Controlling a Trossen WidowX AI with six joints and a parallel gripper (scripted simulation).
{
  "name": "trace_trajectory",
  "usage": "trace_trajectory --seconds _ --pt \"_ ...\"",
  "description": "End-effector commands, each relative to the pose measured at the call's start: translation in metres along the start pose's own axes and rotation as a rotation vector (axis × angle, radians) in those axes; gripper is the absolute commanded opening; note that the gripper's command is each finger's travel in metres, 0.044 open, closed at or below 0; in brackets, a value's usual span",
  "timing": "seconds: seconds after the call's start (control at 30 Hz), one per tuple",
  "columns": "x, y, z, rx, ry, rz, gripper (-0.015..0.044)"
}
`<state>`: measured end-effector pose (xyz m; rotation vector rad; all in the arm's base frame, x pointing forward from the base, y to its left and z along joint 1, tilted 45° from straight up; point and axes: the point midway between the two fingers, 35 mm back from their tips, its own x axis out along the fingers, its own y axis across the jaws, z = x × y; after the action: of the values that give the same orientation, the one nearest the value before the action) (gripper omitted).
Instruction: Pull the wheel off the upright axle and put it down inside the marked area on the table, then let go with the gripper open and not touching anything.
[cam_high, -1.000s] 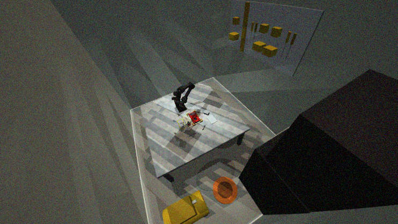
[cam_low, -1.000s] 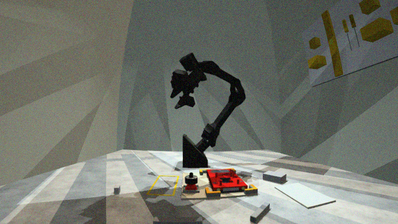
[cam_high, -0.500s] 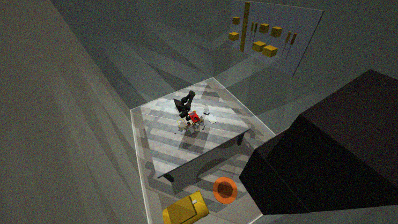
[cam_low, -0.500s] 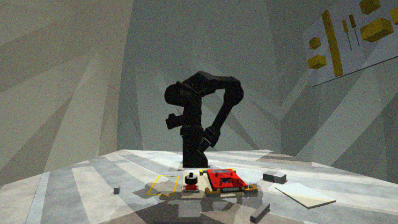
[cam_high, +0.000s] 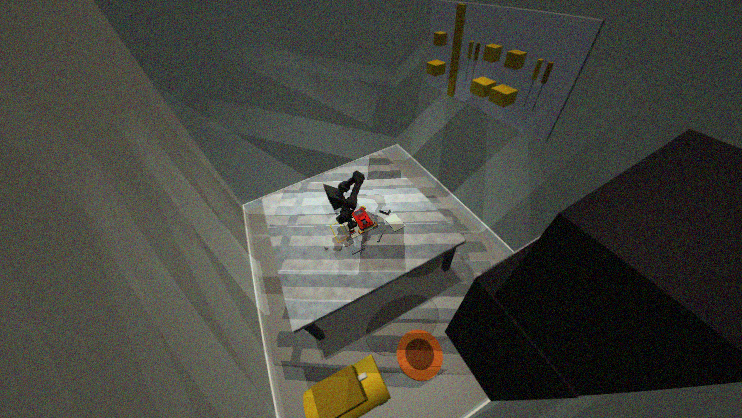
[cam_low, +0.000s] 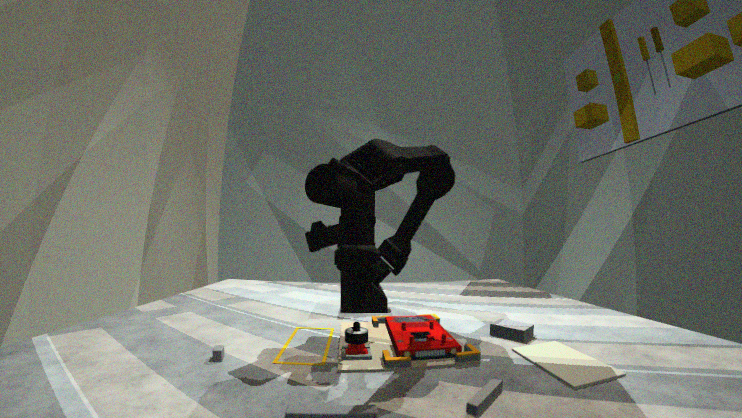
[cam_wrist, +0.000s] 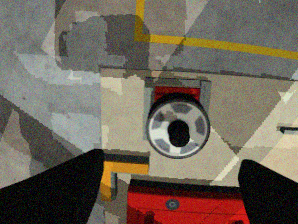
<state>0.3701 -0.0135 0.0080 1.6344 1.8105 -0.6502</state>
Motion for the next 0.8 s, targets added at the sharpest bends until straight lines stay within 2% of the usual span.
trace_trajectory --seconds 0.0,0.1,0.23,0.33,0.63,0.77 --pt "0.031 -0.003 -0.002 0.008 0.011 -0.018 0.03" --pt "0.052 -0.005 -0.002 0.008 0.014 -0.018 0.03" --pt "0.057 -0.005 -0.002 0.008 0.014 -0.018 0.03" --pt "0.053 -0.004 -0.003 0.0 0.012 -0.025 0.0221" --pt "0.053 -0.004 -0.003 0.0 0.012 -0.025 0.0161" --pt "0.053 -0.004 -0.003 0.0 0.012 -0.024 0.0056"
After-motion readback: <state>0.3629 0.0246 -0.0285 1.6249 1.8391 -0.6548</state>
